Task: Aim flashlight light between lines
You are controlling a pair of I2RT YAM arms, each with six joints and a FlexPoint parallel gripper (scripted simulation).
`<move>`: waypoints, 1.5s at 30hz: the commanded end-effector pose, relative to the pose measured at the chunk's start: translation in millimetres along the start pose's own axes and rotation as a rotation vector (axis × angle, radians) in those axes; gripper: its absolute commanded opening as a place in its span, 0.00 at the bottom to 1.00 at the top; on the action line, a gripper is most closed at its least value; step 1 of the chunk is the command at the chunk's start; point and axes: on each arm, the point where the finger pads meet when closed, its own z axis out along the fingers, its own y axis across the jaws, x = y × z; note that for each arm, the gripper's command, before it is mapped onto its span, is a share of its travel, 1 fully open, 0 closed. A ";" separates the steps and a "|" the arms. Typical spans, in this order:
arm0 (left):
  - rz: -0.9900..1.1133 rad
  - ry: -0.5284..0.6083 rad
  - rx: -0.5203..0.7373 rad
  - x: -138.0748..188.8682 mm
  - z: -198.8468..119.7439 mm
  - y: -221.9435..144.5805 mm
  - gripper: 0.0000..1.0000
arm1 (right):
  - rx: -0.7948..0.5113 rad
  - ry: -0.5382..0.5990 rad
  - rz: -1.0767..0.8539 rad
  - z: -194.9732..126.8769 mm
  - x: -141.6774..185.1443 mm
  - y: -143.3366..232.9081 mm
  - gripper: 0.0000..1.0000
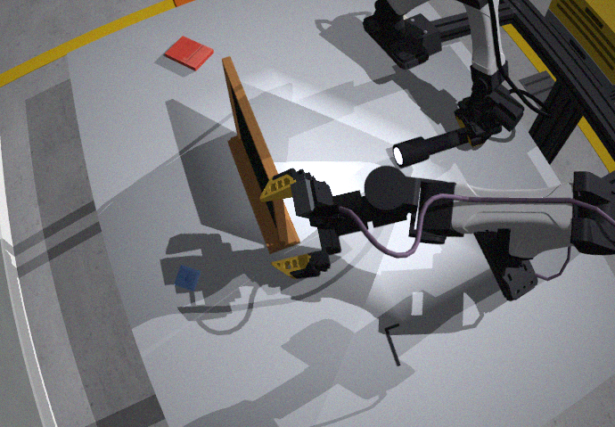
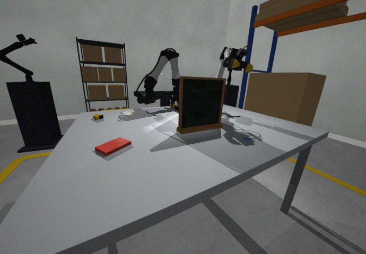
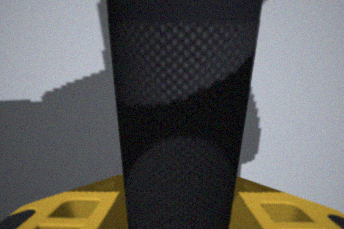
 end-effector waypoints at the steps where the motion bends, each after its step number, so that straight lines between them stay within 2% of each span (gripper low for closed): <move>1: 0.027 0.015 0.010 23.0 -2.3 -22.6 1.00 | -0.002 0.009 0.018 5.4 4.0 -0.1 0.30; 9: 0.061 0.022 0.067 51.9 -17.9 -70.0 1.00 | -0.002 0.009 0.018 5.4 4.0 -0.1 0.30; 12: 0.065 0.022 0.072 55.3 -19.9 -74.6 1.00 | -0.002 0.009 0.018 5.4 4.0 -0.1 0.30; 26: 0.138 0.024 0.186 106.5 -71.5 -146.0 1.00 | -0.002 0.009 0.018 5.4 4.0 -0.1 0.30; 28: 0.138 0.024 0.186 106.5 -71.5 -146.0 1.00 | -0.002 0.009 0.018 5.4 4.0 -0.1 0.30; 30: 0.134 0.016 0.183 111.6 -56.2 -150.7 1.00 | -0.002 0.009 0.018 5.4 4.0 -0.1 0.30; 31: 0.102 -0.032 0.225 100.3 -52.5 -163.0 1.00 | -0.002 0.009 0.018 5.4 4.0 -0.1 0.30; 32: 0.100 -0.048 0.271 103.2 -60.9 -179.1 1.00 | -0.002 0.009 0.018 5.4 4.0 -0.1 0.30; 43: 0.159 -0.059 0.334 179.4 -55.0 -210.9 1.00 | -0.002 0.009 0.018 5.4 4.0 -0.1 0.30; 45: 0.159 -0.059 0.334 179.4 -55.0 -210.9 1.00 | -0.002 0.009 0.018 5.4 4.0 -0.1 0.30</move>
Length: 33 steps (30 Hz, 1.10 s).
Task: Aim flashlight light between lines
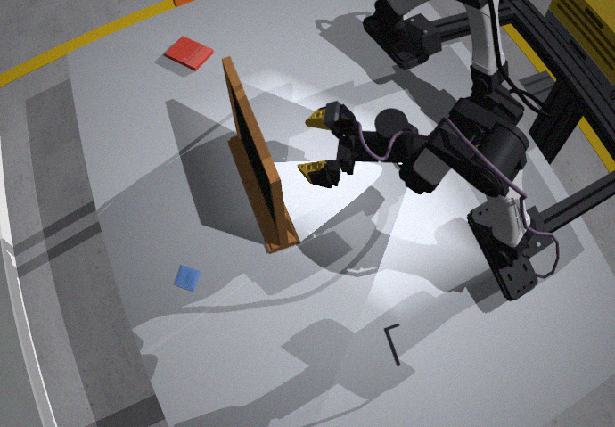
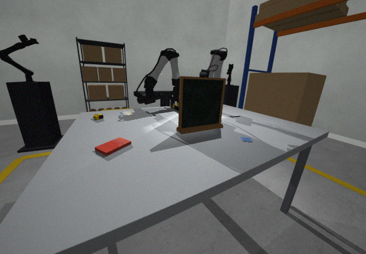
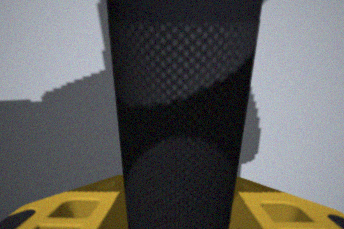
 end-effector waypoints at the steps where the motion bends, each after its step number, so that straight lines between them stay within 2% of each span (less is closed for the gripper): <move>1: -0.035 -0.115 0.008 -16.8 6.6 -6.4 1.00 | -0.002 0.009 0.018 5.4 4.0 -0.1 0.30; 6: -0.003 -0.064 0.033 5.9 2.7 -17.9 1.00 | -0.002 0.009 0.018 5.4 4.0 -0.1 0.30; 8: 0.046 0.023 0.022 32.7 -1.1 -12.6 1.00 | -0.002 0.009 0.018 5.4 4.0 -0.1 0.30; 17: 0.007 -0.020 0.016 12.5 3.0 -15.4 1.00 | -0.002 0.009 0.018 5.4 4.0 -0.1 0.30; 20: -0.021 -0.046 -0.017 -1.5 8.1 -1.0 1.00 | -0.002 0.009 0.018 5.4 4.0 -0.1 0.30; 33: 0.000 -0.005 -0.015 15.1 2.5 2.0 1.00 | -0.002 0.009 0.018 5.4 4.0 -0.1 0.30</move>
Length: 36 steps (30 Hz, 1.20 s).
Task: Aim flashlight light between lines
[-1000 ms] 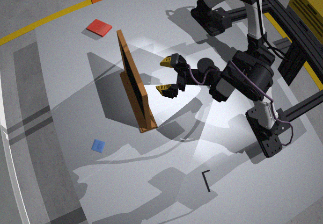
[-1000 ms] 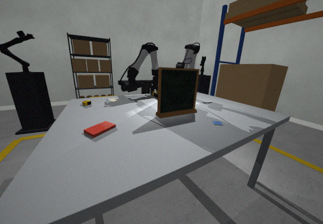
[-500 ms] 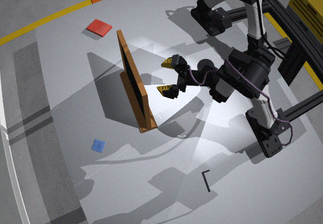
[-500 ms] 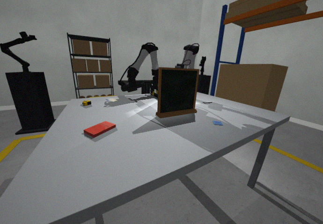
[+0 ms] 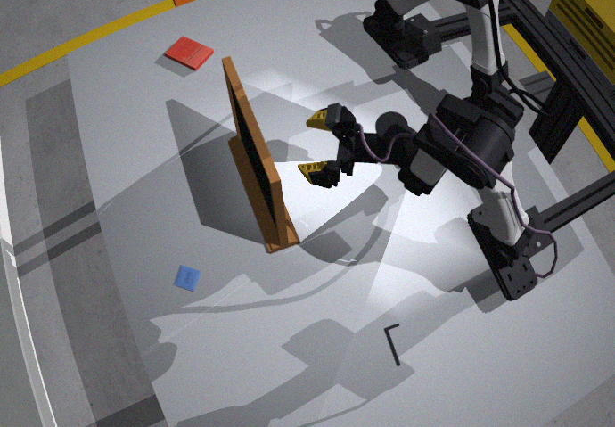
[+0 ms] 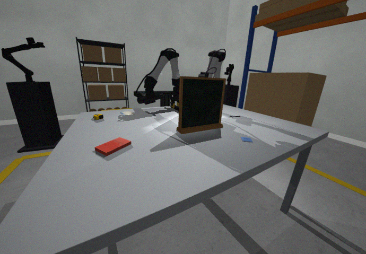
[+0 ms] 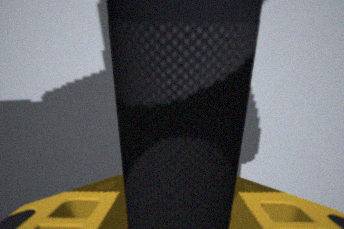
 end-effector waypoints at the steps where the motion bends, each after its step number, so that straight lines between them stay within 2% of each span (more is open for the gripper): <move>1: -0.002 0.015 -0.023 1.6 -0.7 9.2 1.00 | -0.002 0.009 0.018 5.4 4.0 -0.1 0.30; 28: -0.026 -0.029 -0.015 -16.8 3.7 2.6 1.00 | -0.002 0.009 0.018 5.4 4.0 -0.2 0.30; 29: 0.001 0.022 0.047 6.0 2.6 -19.2 1.00 | -0.002 0.009 0.018 5.4 4.0 -0.2 0.30; 36: -0.036 0.151 0.090 35.4 8.9 -36.8 1.00 | -0.002 0.009 0.018 5.4 4.0 -0.2 0.30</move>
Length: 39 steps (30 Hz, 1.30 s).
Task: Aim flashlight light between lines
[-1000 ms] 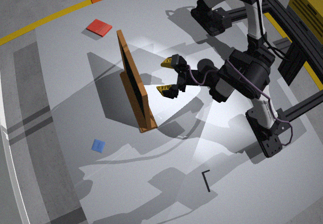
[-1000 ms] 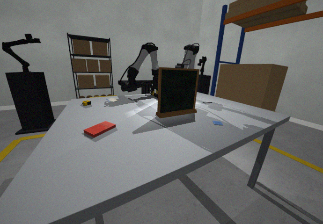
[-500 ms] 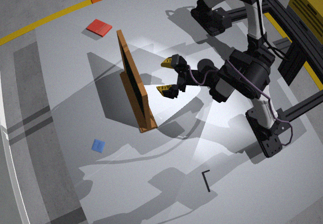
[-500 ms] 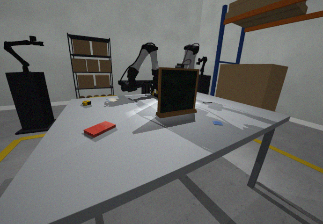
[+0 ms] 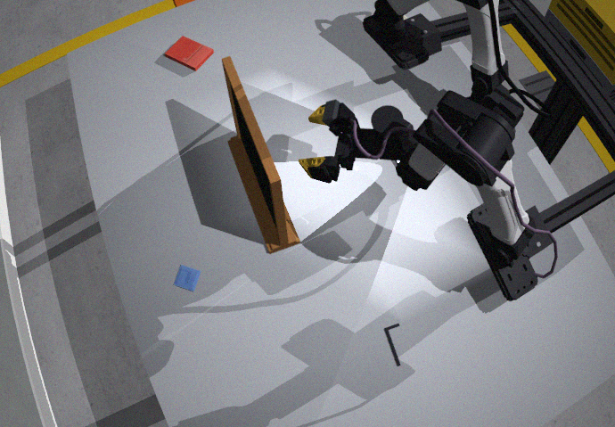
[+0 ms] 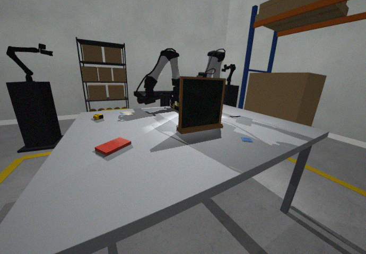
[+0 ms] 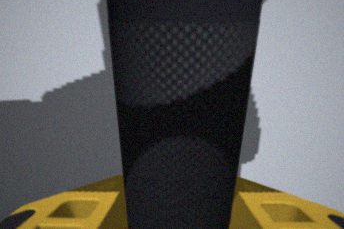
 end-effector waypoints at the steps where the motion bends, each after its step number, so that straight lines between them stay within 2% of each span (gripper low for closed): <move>1: -0.017 0.121 0.056 29.1 10.1 -24.2 1.00 | -0.002 0.009 0.018 5.4 4.0 -0.2 0.30; 9: -0.085 0.317 0.121 67.1 15.8 -66.2 1.00 | -0.002 0.009 0.018 5.4 4.0 -0.2 0.30; 10: -0.094 0.303 0.107 63.0 20.0 -61.3 1.00 | -0.002 0.009 0.018 5.4 4.0 -0.2 0.30; 12: -0.094 0.335 0.132 69.2 16.8 -75.0 1.00 | -0.002 0.009 0.018 5.4 4.0 -0.2 0.30; 14: -0.111 0.413 0.140 84.1 13.7 -85.3 1.00 | -0.002 0.009 0.018 5.4 4.0 -0.2 0.30; 16: -0.111 0.413 0.140 84.1 13.7 -85.3 1.00 | -0.002 0.009 0.018 5.4 4.0 -0.2 0.30; 20: -0.148 0.554 0.132 108.0 7.4 -101.8 1.00 | -0.002 0.009 0.018 5.4 4.0 -0.2 0.30; 21: -0.158 0.510 0.116 98.0 17.0 -93.3 1.00 | -0.002 0.009 0.018 5.4 4.0 -0.2 0.30; 23: -0.149 0.535 0.142 102.6 10.9 -107.8 1.00 | -0.002 0.009 0.018 5.4 4.0 -0.2 0.30; 26: -0.171 0.689 0.121 129.7 -4.8 -120.4 1.00 | -0.002 0.009 0.018 5.4 4.0 -0.2 0.30; 27: -0.183 0.643 0.110 119.5 5.6 -113.8 1.00 | -0.002 0.009 0.018 5.4 4.0 -0.2 0.30; 28: -0.174 0.652 0.127 121.4 2.2 -121.9 1.00 | -0.002 0.009 0.018 5.4 4.0 -0.2 0.30; 29: -0.178 0.669 0.123 123.9 0.7 -123.7 1.00 | -0.002 0.009 0.018 5.4 4.0 -0.2 0.30; 31: -0.186 0.777 0.103 142.1 -14.3 -132.1 1.00 | -0.002 0.009 0.018 5.4 4.0 -0.2 0.30; 33: -0.186 0.777 0.103 142.1 -14.3 -132.1 1.00 | -0.002 0.009 0.018 5.4 4.0 -0.2 0.30; 37: -0.217 0.958 0.003 163.3 -38.8 -136.2 1.00 | -0.002 0.009 0.018 5.4 4.0 -0.2 0.30; 38: -0.242 0.877 0.009 150.4 -13.1 -124.3 1.00 | -0.002 0.009 0.018 5.4 4.0 -0.2 0.30; 39: -0.210 0.868 0.062 149.9 -22.8 -145.1 1.00 | -0.002 0.009 0.018 5.4 4.0 -0.2 0.30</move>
